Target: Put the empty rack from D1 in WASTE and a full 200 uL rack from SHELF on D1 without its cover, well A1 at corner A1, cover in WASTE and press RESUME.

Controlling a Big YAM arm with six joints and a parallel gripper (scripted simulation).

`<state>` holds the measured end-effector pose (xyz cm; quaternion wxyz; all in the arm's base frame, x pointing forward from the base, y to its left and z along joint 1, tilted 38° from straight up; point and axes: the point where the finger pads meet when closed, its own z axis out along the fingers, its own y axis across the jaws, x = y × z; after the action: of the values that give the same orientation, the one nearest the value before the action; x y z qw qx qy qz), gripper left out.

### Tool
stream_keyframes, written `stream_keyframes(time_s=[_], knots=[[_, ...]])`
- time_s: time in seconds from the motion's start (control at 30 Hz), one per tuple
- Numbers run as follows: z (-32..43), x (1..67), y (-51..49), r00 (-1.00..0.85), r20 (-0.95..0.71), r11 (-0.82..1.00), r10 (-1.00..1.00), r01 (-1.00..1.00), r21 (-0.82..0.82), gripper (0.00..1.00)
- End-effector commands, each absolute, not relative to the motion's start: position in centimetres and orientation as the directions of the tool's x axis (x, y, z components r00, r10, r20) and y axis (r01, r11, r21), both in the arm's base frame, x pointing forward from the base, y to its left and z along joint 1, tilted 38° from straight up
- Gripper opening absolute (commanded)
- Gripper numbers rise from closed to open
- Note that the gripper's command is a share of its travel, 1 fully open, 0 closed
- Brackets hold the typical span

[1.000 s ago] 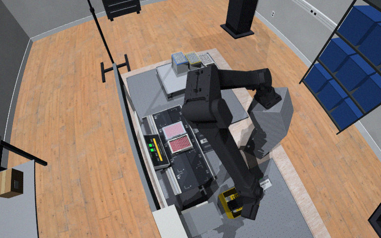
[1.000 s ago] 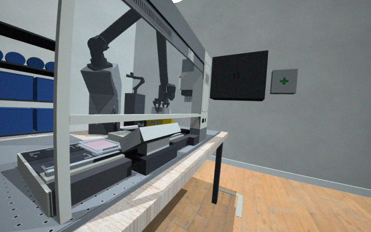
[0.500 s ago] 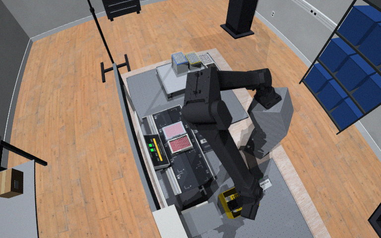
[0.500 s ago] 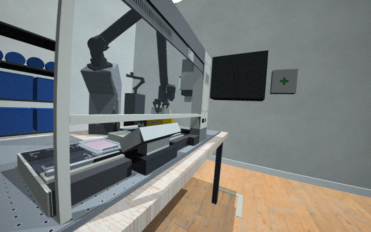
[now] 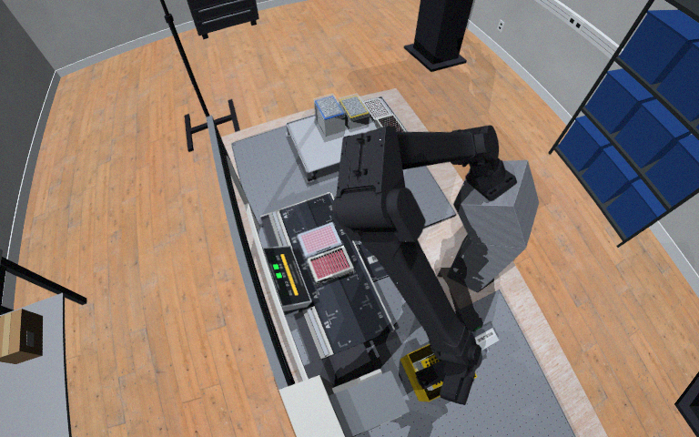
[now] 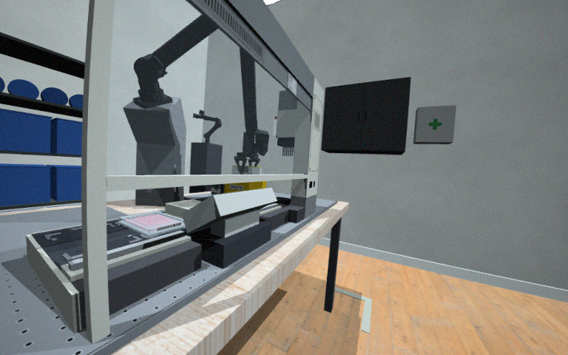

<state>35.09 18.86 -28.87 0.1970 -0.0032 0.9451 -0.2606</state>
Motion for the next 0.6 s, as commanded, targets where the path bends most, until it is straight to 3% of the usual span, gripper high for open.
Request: stream_keyframes(time_s=[0.0, 0.53, 0.57], knots=[[-28.7, 35.7, 18.6, -0.918, -0.382, 0.867, -0.106, 0.103, -0.487, 0.00], [-28.6, 35.7, 19.5, -0.915, -0.388, 0.871, -0.112, 0.097, -0.481, 0.00], [-28.6, 35.7, 19.5, -0.915, -0.388, 0.871, -0.112, 0.097, -0.481, 1.00]])
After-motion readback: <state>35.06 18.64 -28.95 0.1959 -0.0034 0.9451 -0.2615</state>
